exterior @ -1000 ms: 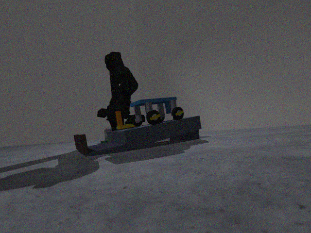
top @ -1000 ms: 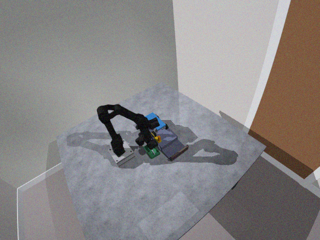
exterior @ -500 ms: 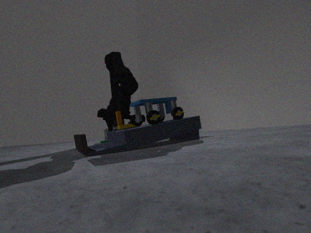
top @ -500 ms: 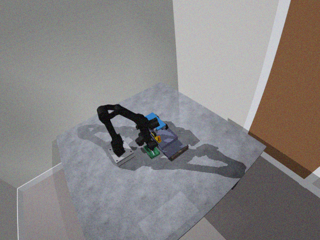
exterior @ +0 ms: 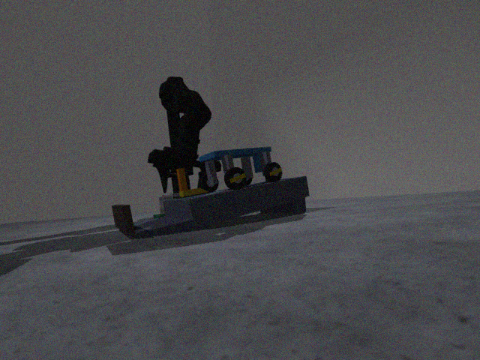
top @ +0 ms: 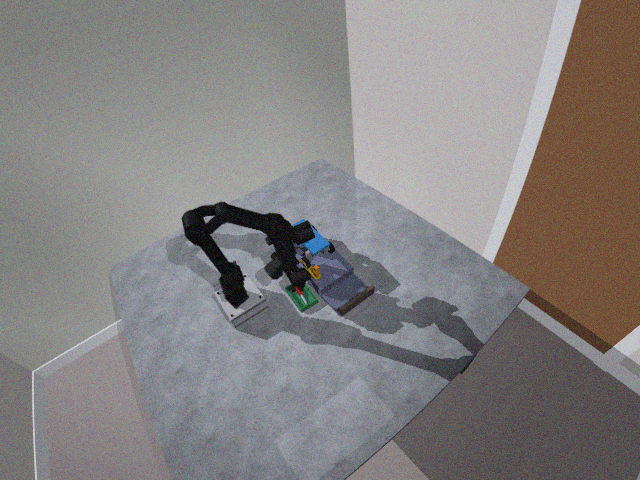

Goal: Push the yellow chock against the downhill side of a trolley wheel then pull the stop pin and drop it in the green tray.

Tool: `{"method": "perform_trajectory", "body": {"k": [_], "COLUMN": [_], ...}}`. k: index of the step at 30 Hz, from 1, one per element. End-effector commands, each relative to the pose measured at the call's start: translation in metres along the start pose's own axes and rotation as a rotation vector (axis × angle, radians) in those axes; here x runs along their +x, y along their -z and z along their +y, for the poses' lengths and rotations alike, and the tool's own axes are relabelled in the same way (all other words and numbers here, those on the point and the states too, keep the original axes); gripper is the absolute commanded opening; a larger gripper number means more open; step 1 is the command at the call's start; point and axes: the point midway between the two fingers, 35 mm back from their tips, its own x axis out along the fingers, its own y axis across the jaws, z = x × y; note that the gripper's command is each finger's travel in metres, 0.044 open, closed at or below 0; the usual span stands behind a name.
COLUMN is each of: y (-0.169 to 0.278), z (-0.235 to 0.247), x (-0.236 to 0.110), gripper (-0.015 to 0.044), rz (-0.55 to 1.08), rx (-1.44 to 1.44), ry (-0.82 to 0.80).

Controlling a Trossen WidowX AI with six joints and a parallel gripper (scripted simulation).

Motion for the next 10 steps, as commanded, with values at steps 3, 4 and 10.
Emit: {"method": "perform_trajectory", "body": {"k": [3, 4, 10], "y": [0.002, 0.002, 0.003], "z": [0.004, 0.005, 0.008], "x": [-0.02, -0.023, -0.041], "gripper": [0.044, 0.044, 0.044], "rz": [0.012, 0.012, 0.013], "rx": [0.007, 0.007, 0.007], "ry": [-0.004, -0.004, -0.004]}}
